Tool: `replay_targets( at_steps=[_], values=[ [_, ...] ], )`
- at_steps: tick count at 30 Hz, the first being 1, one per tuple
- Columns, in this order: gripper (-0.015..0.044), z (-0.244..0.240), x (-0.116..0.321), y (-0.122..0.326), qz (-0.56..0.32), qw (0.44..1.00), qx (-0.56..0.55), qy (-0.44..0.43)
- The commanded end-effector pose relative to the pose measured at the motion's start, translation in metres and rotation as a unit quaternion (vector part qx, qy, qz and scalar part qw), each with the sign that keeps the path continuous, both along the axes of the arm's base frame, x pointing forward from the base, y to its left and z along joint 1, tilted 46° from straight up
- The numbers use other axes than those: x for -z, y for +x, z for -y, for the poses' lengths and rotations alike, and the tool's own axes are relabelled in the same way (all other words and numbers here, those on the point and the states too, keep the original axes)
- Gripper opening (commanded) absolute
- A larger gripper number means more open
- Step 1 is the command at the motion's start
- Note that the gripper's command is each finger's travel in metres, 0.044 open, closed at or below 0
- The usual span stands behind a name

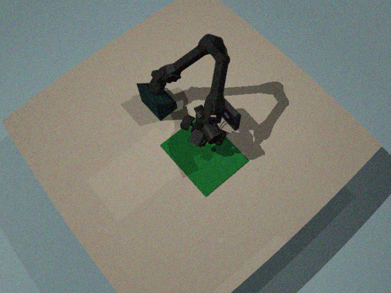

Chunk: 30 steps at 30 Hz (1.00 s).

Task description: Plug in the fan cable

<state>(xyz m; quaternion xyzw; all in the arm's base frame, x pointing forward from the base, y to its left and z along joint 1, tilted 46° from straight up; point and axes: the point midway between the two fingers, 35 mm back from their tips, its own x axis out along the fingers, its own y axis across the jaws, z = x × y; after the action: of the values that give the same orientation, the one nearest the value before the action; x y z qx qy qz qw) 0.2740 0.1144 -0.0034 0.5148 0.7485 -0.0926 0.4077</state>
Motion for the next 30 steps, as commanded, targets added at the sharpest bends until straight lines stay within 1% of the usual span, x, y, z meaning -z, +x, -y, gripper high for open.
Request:
replay_targets(
  at_steps=[1,5,15,18,21,23,30],
  values=[
    [0.0,-0.004,0.002,-0.001,-0.001,1.0,0.0,0.003],
    [0.0,-0.005,0.004,-0.001,-0.001,1.0,0.0,0.003],
    [0.026,-0.002,0.002,0.0,0.0,1.0,0.0,0.0],
    [0.026,0.0,0.0,0.0,0.0,1.0,0.0,0.0],
    [0.026,0.028,-0.027,0.007,-0.001,1.0,0.0,0.001],
    [0.026,0.037,-0.036,0.007,-0.001,1.0,0.0,0.002],
    [0.026,0.041,-0.032,0.013,-0.001,1.0,0.0,0.001]
  ],
)
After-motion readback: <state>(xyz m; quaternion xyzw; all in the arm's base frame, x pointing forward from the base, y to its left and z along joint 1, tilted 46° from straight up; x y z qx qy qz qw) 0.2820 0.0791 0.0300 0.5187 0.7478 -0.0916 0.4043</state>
